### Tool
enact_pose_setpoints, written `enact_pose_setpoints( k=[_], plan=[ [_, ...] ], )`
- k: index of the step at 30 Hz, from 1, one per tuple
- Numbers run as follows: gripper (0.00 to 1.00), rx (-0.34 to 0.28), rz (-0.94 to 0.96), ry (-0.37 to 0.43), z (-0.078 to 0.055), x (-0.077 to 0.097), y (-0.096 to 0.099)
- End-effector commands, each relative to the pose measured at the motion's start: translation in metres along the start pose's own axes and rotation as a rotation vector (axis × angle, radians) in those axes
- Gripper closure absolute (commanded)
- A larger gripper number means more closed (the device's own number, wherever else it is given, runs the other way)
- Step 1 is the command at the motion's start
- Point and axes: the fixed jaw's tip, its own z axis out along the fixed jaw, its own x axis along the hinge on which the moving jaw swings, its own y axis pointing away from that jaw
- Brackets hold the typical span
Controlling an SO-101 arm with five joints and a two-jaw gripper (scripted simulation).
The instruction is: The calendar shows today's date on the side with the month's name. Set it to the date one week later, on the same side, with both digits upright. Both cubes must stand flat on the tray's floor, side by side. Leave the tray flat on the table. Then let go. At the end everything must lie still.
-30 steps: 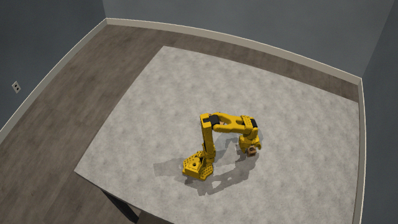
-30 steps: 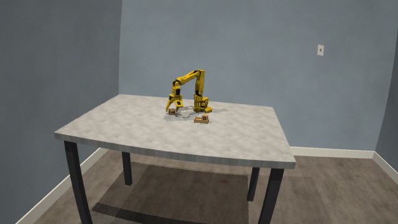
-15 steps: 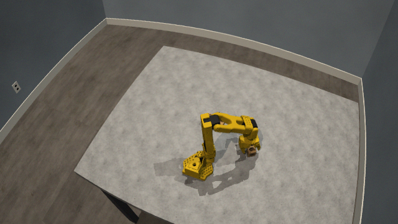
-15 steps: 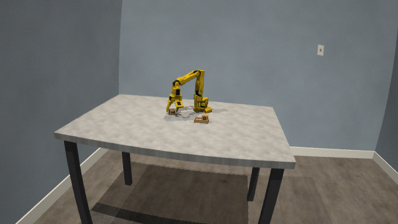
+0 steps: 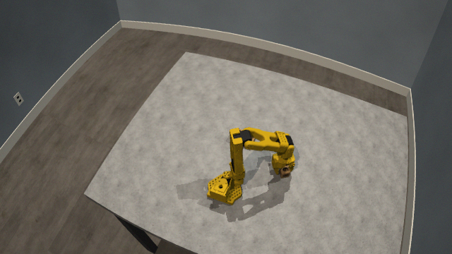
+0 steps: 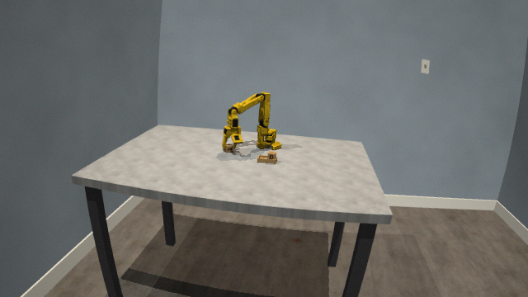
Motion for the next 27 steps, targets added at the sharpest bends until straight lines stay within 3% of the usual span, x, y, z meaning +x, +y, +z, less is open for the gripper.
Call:
enact_pose_setpoints(
  k=[1,27],
  plan=[
    [0.78,0.038,0.001,-0.004,-0.0053,-0.0022,-0.0085],
    [0.86,0.038,0.001,-0.004,-0.0053,-0.0022,-0.012]
  ],
)
